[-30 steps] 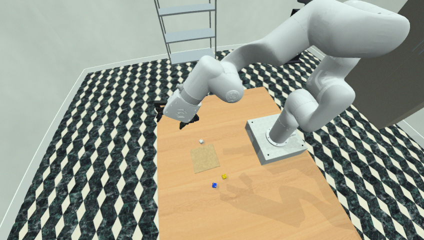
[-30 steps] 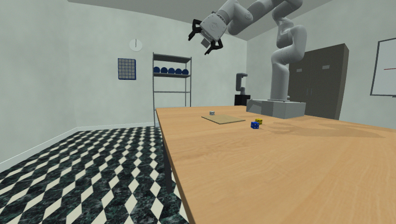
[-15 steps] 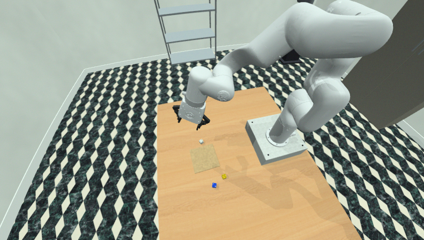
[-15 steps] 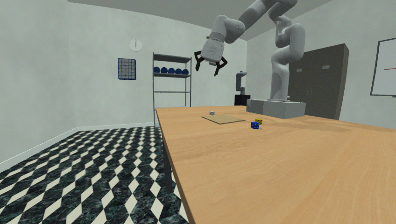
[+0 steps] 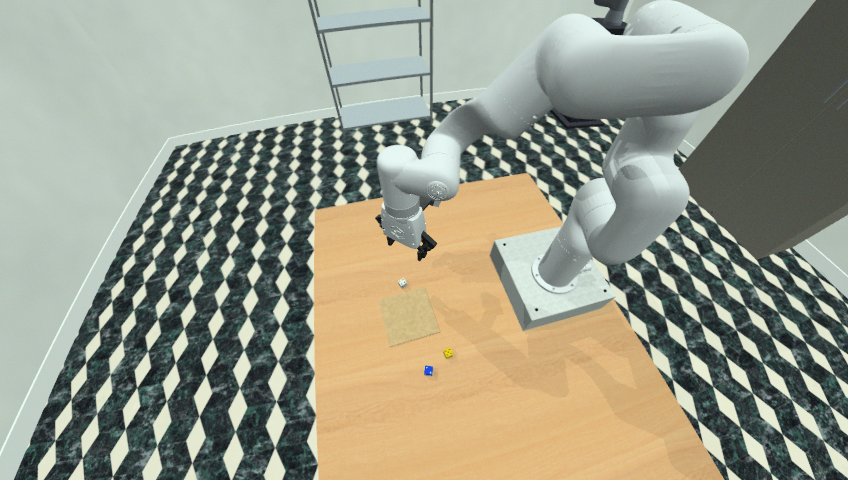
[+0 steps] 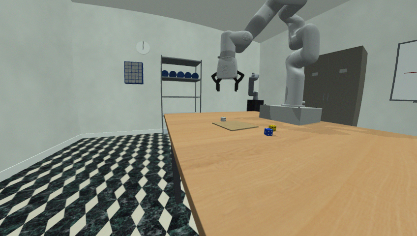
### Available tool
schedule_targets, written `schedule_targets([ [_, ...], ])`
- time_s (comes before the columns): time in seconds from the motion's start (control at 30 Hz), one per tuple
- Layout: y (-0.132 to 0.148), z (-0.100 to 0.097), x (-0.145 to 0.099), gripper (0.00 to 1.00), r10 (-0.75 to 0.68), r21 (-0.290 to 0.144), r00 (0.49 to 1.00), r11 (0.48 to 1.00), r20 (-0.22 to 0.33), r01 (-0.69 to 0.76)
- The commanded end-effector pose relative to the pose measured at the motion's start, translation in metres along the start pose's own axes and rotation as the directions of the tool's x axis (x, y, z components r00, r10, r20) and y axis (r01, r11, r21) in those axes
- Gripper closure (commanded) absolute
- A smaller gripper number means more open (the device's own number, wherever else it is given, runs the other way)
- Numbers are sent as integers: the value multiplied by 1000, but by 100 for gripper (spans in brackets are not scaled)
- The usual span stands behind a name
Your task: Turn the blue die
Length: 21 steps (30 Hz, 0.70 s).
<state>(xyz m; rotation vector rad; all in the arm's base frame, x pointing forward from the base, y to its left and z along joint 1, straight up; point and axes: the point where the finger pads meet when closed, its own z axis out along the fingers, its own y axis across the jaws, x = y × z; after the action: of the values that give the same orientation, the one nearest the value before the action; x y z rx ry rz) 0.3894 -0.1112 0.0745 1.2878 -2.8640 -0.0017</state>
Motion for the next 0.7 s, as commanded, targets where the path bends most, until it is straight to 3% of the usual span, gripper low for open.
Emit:
schedule_targets([
  [0.0,-1,0,1,0,7,-3,1000,1000,-1,-7],
  [0.43,-1,4,1,0,7,-3,1000,1000,-2,-7],
  [0.67,-2,47,-1,0,7,-4,1000,1000,-2,-7],
])
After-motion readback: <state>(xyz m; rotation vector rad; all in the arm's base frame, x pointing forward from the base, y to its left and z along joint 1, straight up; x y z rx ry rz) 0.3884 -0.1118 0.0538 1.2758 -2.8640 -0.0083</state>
